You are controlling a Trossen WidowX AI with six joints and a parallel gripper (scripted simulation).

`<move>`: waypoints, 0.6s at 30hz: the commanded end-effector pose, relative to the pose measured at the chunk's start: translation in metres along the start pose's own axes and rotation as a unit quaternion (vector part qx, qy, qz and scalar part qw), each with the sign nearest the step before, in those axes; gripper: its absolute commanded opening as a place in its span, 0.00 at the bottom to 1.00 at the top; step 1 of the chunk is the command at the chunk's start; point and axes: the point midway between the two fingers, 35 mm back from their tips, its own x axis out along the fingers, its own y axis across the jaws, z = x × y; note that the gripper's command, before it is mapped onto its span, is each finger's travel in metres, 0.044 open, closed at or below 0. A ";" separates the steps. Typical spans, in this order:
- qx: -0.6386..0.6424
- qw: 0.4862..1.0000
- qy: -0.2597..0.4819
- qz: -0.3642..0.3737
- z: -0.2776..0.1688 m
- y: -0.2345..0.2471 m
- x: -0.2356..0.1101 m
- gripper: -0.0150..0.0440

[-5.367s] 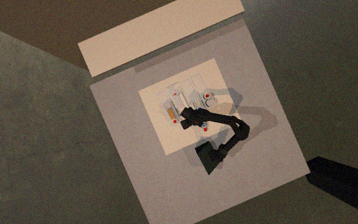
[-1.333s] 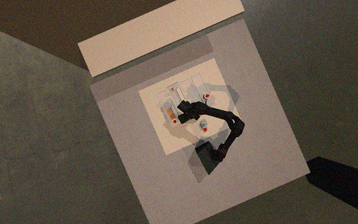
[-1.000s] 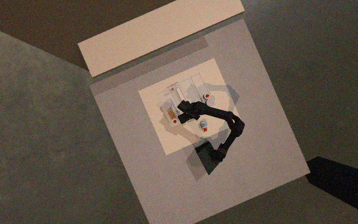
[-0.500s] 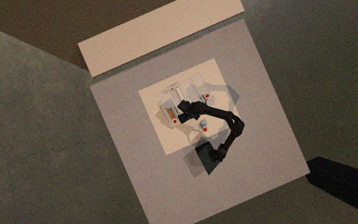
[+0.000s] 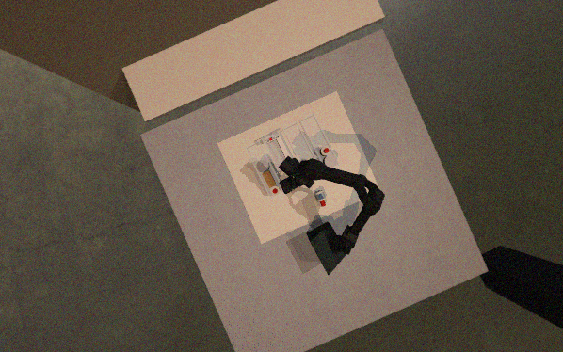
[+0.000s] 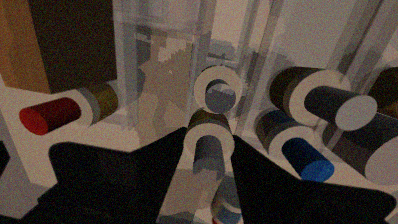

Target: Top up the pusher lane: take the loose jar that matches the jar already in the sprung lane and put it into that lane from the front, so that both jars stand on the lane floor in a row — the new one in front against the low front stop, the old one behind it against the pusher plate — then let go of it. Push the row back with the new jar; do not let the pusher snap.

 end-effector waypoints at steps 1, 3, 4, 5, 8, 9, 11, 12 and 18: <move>0.005 1.000 -0.011 -0.003 0.006 -0.001 0.000 0.25; 0.005 1.000 -0.011 -0.003 0.006 -0.001 0.000 0.25; 0.005 1.000 -0.011 -0.003 0.006 -0.001 0.001 0.25; 0.005 1.000 -0.011 -0.003 0.006 -0.001 0.001 0.25; 0.005 1.000 -0.011 -0.003 0.006 -0.001 0.002 0.25; 0.005 1.000 -0.011 -0.003 0.006 -0.001 0.002 0.25; 0.005 1.000 -0.011 -0.003 0.006 -0.001 0.003 0.25; 0.005 1.000 -0.011 -0.003 0.006 -0.001 0.003 0.25; 0.005 1.000 -0.011 -0.003 0.006 -0.001 0.005 0.25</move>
